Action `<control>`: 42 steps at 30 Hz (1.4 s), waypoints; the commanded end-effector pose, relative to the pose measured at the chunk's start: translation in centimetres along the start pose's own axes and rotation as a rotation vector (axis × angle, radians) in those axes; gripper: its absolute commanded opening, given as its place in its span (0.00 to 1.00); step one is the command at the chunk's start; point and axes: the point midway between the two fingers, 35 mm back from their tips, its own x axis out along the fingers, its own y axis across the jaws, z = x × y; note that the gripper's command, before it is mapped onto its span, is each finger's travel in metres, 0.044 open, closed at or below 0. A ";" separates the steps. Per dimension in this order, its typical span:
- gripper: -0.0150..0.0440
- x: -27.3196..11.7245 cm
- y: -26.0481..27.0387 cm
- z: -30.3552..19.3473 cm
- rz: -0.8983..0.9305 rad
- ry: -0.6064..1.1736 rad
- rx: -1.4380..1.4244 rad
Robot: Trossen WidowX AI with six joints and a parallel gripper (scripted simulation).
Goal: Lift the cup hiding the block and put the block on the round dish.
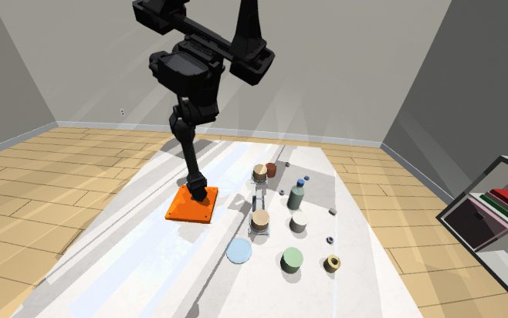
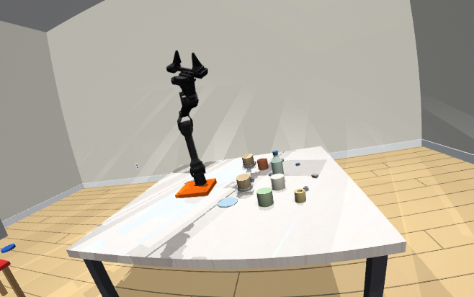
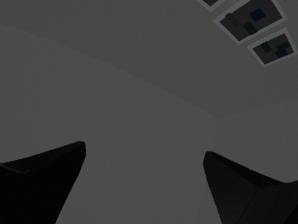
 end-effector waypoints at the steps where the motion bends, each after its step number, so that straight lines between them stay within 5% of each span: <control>1: 0.98 0.0 -0.1 0.0 -0.003 -0.001 -0.003; 22: 1.00 -5.3 -7.4 -2.7 -0.396 -0.015 -0.325; 42: 1.00 -14.2 -12.8 -5.8 -0.785 0.201 -0.620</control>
